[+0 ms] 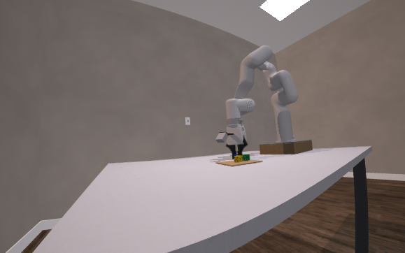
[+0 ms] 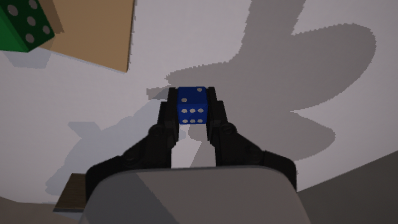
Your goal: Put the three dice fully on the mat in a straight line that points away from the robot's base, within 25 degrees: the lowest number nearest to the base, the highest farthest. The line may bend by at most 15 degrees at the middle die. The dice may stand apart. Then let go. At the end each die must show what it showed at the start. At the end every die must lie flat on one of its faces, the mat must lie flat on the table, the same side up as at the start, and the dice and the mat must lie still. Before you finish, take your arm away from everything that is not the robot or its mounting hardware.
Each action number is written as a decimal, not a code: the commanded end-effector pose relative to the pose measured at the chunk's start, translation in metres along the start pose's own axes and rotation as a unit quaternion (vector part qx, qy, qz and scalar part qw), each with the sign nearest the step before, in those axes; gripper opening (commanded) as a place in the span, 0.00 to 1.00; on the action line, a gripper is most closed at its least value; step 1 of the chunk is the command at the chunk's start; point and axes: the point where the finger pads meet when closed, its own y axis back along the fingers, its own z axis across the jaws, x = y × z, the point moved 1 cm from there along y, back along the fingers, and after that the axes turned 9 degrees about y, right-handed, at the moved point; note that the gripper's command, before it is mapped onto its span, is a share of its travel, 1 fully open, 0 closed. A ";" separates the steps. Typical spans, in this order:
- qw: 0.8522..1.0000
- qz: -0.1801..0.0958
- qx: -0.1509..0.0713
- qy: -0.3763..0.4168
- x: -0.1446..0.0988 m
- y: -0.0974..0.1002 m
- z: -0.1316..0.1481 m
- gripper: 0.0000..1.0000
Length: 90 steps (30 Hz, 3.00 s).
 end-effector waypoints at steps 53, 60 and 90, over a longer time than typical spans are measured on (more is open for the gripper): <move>1.000 0.001 -0.001 0.000 0.001 0.099 0.001 0.21; 1.000 0.001 -0.001 0.000 0.001 0.099 0.001 0.21; 0.998 0.001 -0.001 -0.068 0.180 0.105 -0.056 0.21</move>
